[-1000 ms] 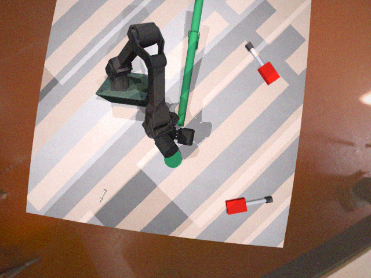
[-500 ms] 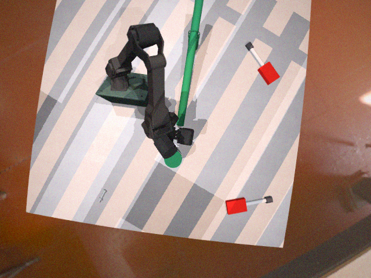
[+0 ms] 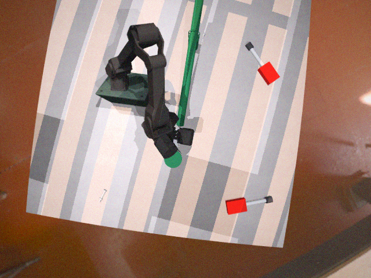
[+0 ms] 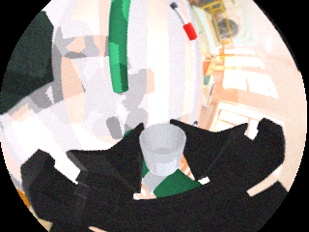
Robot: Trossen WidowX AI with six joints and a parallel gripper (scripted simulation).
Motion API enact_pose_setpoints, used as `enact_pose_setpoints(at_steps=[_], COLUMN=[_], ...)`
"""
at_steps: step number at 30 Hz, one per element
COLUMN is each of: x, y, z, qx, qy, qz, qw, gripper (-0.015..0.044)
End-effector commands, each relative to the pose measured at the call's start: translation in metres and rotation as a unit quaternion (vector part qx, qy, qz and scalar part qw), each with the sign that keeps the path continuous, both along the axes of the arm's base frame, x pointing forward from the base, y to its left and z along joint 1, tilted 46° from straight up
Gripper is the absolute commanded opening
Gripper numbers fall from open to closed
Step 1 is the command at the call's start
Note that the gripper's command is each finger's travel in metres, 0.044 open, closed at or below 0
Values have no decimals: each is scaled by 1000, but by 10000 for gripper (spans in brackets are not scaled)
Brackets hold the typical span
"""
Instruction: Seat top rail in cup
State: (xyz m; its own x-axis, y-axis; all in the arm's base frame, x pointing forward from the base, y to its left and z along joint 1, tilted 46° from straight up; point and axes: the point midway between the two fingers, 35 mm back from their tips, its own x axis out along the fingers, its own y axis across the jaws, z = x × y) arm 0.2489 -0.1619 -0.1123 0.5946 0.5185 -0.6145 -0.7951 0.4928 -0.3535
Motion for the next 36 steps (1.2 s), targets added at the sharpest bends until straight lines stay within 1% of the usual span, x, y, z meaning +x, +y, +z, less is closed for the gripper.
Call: enact_pose_setpoints(at_steps=[1,7,13,22,26,28,31,33,36], x=[0,0,1,0,2,2,2,1,-2], y=[0,0,-1,0,-3,-4,-3,-1,4], z=[0,2,20,54,55,68,96,115,144], qx=[0,0,0,0,-1,39,127,185,267], qy=[0,0,-1,-3,0,34,111,161,234], qz=[0,0,2,4,-2,-42,-133,-192,-276], qw=[1000,1000,1000,1000,1000,998,977,950,893], gripper=[131,289,440,440,440,440,440,440,440])
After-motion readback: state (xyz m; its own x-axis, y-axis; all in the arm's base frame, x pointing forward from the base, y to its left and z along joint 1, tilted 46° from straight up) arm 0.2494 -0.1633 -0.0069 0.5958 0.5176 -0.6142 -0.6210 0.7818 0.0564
